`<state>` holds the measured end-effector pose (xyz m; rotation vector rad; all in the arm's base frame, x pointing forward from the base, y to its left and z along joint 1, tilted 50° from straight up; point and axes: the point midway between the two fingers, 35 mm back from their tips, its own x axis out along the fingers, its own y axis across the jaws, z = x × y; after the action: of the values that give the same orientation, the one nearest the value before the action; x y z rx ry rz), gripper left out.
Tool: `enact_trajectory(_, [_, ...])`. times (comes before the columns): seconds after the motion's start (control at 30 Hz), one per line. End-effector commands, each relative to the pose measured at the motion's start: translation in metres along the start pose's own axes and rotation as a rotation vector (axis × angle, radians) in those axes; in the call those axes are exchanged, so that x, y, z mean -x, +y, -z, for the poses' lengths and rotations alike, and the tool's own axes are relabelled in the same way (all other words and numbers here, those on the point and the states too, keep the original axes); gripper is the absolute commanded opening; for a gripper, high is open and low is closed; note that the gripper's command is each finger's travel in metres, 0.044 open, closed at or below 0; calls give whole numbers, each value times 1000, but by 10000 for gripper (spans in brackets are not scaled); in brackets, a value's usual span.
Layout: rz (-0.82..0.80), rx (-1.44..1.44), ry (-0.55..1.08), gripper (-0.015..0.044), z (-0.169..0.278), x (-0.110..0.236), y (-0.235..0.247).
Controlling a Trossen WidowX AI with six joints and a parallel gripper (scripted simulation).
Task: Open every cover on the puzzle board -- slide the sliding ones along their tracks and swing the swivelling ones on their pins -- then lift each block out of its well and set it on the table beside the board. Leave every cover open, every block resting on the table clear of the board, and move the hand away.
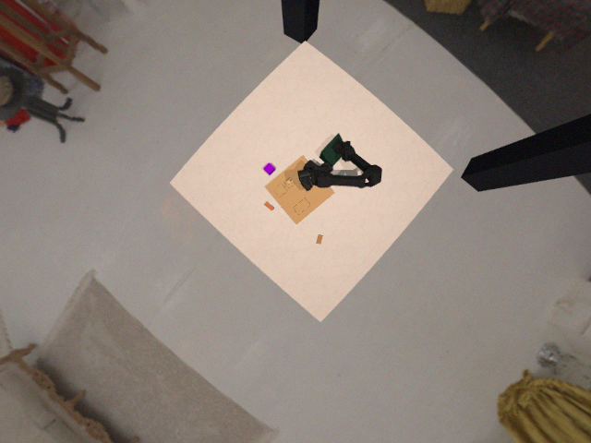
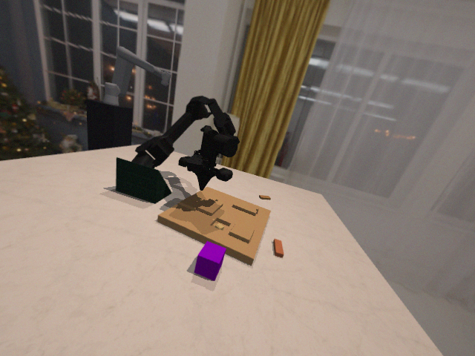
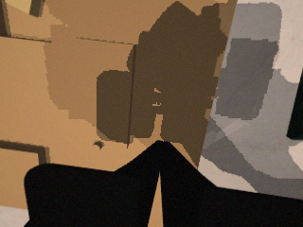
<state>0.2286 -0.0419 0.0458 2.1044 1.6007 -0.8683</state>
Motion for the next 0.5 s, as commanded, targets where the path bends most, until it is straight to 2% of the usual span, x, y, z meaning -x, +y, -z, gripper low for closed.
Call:
enact_trajectory(0.0, [1, -5, 5, 0, 0, -6, -1])
enact_trajectory(0.47, [1, -5, 6, 0, 0, -20, -1])
